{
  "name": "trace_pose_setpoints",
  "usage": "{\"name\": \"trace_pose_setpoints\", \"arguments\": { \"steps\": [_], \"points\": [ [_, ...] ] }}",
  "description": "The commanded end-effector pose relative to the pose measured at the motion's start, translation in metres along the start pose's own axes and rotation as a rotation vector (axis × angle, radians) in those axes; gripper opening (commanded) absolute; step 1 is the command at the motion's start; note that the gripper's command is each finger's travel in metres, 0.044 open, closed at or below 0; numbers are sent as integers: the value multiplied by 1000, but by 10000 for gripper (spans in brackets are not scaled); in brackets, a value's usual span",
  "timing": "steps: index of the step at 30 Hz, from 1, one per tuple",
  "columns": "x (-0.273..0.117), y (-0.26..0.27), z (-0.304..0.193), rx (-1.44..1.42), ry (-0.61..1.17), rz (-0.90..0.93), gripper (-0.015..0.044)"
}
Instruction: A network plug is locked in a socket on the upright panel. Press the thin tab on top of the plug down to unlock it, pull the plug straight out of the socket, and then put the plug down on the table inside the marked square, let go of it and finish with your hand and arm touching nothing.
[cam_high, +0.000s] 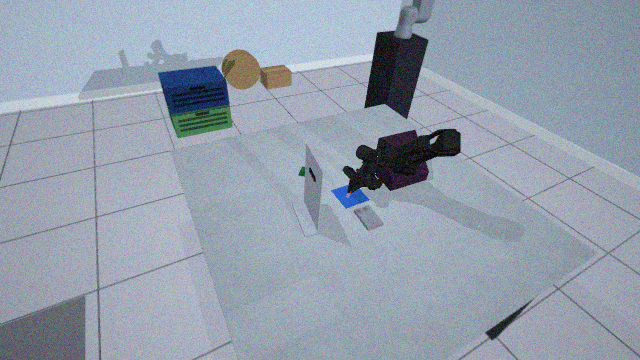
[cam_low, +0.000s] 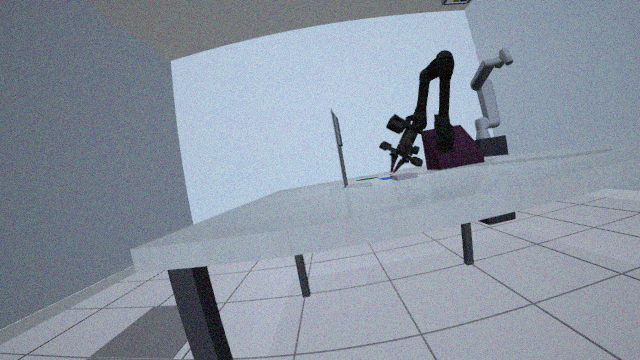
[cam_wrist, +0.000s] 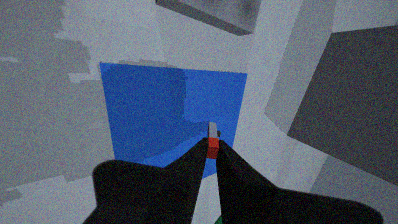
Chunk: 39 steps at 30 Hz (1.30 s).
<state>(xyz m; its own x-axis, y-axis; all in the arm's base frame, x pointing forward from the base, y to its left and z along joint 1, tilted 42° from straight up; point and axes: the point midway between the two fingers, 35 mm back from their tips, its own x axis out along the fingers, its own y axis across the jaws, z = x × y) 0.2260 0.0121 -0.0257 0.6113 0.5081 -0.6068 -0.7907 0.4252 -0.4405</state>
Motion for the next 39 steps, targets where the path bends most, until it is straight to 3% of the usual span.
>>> {"name": "trace_pose_setpoints", "arguments": {
  "steps": [1,11,17,39],
  "points": [
    [2,2,0,7,4,6,0],
    [2,0,1,0,0,0,0],
    [2,0,1,0,0,0,156],
    [-10,0,-2,1,7,6,156]
  ]
}}
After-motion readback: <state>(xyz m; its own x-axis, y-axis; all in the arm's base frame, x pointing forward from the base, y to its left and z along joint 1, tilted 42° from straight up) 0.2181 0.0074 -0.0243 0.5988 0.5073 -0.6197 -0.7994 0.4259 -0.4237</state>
